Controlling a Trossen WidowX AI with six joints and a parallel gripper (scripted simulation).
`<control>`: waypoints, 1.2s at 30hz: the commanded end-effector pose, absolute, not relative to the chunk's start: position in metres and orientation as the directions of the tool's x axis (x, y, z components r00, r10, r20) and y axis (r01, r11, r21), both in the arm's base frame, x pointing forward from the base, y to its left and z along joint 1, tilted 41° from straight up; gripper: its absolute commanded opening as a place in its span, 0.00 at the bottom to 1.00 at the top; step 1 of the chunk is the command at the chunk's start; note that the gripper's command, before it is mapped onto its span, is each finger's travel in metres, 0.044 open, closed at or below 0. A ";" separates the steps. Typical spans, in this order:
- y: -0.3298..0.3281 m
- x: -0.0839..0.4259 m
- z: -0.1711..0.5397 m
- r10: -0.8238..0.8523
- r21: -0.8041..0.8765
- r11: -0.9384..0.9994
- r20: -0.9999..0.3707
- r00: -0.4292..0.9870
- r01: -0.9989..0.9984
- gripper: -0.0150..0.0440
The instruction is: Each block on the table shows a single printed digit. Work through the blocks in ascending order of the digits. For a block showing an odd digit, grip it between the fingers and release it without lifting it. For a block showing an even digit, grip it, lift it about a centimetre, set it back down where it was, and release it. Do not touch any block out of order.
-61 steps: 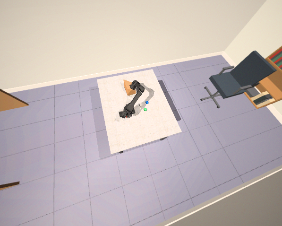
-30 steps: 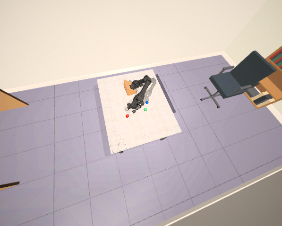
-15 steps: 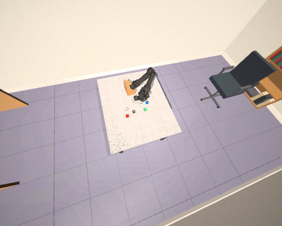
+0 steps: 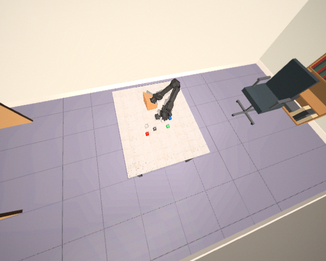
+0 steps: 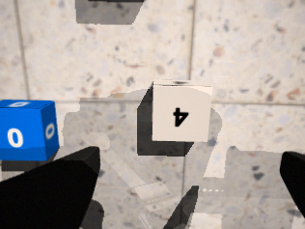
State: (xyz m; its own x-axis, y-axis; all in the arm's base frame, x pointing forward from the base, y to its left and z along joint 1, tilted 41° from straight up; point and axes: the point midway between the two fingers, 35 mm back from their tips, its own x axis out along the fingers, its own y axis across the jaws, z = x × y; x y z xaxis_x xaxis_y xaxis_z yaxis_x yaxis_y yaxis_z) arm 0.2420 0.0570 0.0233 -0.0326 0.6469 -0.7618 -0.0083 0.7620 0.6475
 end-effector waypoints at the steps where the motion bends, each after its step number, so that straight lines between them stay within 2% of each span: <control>1: 0.062 0.240 0.018 0.654 0.654 0.756 -0.756 -0.034 -0.001 0.93; 26: 0.086 0.239 -0.009 0.655 0.655 0.755 -0.755 -0.035 -0.001 0.93; 36: 0.086 0.239 -0.009 0.655 0.655 0.755 -0.755 -0.035 -0.001 0.49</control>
